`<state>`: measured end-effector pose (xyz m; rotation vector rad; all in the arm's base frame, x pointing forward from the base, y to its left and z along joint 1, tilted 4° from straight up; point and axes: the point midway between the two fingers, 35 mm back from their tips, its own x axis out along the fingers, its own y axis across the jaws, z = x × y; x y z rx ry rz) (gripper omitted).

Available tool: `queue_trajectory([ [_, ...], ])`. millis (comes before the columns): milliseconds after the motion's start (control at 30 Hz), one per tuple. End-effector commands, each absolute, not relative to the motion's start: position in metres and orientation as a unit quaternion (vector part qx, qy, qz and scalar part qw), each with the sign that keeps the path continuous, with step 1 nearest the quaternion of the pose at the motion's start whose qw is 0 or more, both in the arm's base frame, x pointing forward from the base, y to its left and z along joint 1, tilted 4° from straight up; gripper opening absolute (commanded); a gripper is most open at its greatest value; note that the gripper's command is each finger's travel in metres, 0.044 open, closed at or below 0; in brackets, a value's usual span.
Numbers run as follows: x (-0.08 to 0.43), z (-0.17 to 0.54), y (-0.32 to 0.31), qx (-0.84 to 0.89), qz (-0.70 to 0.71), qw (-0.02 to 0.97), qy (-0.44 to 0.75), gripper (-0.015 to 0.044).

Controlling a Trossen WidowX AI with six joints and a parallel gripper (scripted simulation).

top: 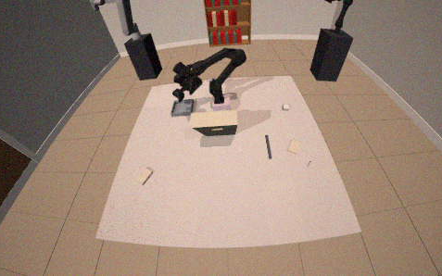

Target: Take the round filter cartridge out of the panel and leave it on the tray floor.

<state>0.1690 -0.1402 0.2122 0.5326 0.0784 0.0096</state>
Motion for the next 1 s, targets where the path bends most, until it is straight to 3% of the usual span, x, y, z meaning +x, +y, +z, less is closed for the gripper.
queue_trajectory([
  [0,0.17,0.212,-0.14,0.265,0.005,0.963,0.041,0.0374],
  [367,0.229,0.208,-0.1,0.336,-0.007,0.925,0.176,0.0098],
  [967,0.259,0.236,0.005,0.351,-0.073,0.894,0.27,0.0098],
])
